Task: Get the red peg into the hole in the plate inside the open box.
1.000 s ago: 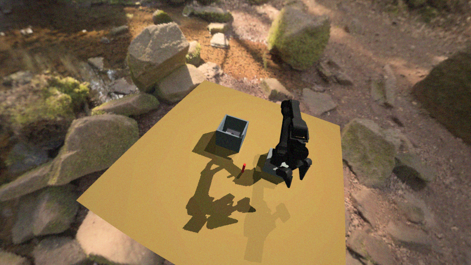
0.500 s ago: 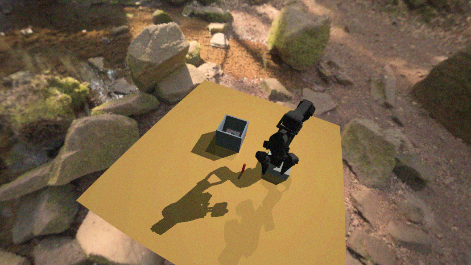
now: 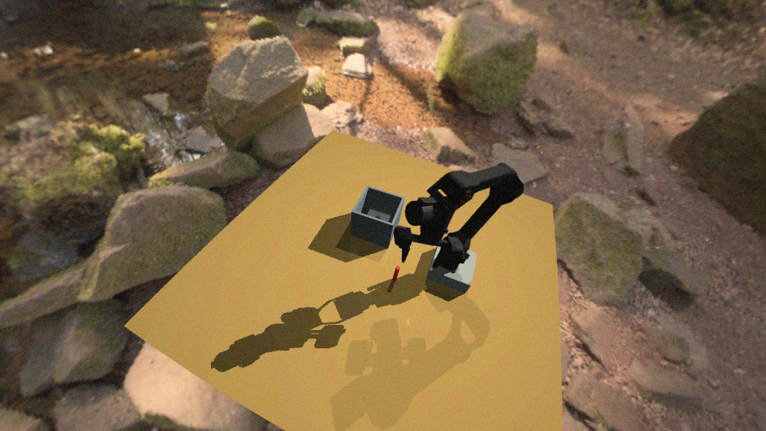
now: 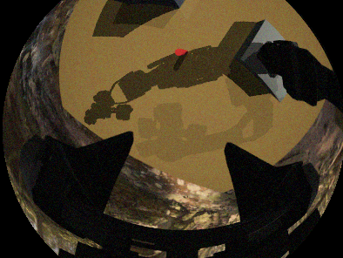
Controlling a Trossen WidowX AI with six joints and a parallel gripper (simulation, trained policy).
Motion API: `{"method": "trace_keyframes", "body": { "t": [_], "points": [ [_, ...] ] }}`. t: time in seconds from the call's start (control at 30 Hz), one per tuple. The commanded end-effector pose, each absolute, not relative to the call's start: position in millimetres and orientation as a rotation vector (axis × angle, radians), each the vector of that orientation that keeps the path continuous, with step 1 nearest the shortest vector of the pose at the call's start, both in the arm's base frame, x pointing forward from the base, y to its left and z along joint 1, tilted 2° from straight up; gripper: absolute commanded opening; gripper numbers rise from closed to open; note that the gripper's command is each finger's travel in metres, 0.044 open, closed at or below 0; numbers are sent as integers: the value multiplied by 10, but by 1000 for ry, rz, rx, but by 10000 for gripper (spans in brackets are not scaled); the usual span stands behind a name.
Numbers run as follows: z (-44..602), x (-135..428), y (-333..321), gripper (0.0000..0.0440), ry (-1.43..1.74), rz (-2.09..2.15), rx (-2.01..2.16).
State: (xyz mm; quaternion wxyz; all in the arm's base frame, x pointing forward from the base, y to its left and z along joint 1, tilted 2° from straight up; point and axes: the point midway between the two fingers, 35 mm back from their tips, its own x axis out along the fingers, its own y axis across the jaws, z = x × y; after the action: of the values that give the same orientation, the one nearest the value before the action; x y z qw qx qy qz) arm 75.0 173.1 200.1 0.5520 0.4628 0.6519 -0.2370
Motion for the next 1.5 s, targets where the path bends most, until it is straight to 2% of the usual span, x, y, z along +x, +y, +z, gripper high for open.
{"method": "trace_keyframes", "body": {
  "t": [0.0,0.73,1.47],
  "points": [
    [1964,909,1681,440,1501,-626,1072],
    [1402,1232,1441,440,1469,-893,915],
    [557,1349,1396,431,1502,-963,896]
  ]
}}
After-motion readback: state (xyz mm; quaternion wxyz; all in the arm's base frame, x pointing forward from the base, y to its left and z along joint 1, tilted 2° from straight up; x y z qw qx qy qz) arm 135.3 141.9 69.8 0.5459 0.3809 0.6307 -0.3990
